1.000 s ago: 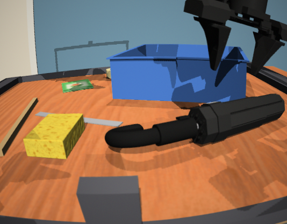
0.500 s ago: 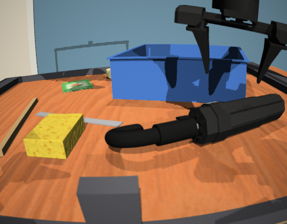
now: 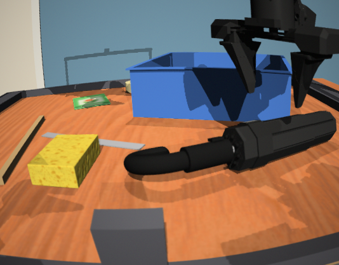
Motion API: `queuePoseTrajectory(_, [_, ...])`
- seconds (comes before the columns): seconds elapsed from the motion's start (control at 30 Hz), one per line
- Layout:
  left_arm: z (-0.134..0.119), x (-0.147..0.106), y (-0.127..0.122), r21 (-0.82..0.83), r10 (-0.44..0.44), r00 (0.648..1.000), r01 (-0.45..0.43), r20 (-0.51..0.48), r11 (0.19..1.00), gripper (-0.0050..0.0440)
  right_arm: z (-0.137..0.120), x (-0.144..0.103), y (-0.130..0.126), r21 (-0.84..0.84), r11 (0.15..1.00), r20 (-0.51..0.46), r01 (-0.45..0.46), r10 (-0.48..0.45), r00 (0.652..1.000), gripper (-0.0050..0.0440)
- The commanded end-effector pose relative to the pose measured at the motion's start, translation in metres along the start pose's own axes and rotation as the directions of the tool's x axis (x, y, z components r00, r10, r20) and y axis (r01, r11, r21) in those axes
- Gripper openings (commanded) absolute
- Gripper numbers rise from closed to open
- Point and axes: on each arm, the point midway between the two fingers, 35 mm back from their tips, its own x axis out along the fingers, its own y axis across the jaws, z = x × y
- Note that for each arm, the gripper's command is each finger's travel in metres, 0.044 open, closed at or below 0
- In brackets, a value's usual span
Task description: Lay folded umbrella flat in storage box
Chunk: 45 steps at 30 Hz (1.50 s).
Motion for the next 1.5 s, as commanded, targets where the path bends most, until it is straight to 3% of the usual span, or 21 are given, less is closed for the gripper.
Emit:
queuePoseTrajectory(0.0, [0.008, -0.006, 0.001, -0.003, 0.002, 1.0, -0.002, 0.023, 1.0, 0.04, -0.007, -0.009, 0.003, 0.121, 0.993, -0.032, 0.017, -0.014, 0.999, 0.04])
queuePoseTrajectory(0.23, [0.008, -0.006, 0.001, -0.003, 0.002, 1.0, -0.002, 0.023, 1.0, 0.04, -0.008, -0.011, 0.003, 0.162, 0.986, -0.042, 0.025, -0.018, 0.999, 0.04])
queuePoseTrajectory(0.3, [0.008, -0.006, 0.001, -0.003, 0.002, 1.0, -0.002, 0.023, 1.0, 0.04, -0.002, 0.001, 0.0, 0.161, 0.986, -0.013, 0.029, -0.027, 1.0, 0.04])
queuePoseTrajectory(1.07, [0.008, -0.006, 0.001, -0.003, 0.002, 1.0, -0.002, 0.023, 1.0, 0.04, -0.004, 0.024, 0.0, 0.158, 0.987, -0.027, 0.026, -0.022, 0.999, 0.04])
queuePoseTrajectory(1.47, [0.008, -0.006, 0.001, -0.003, 0.002, 1.0, -0.002, 0.023, 1.0, 0.04, -0.003, 0.048, -0.001, 0.158, 0.987, -0.013, 0.029, -0.027, 1.0, 0.04])
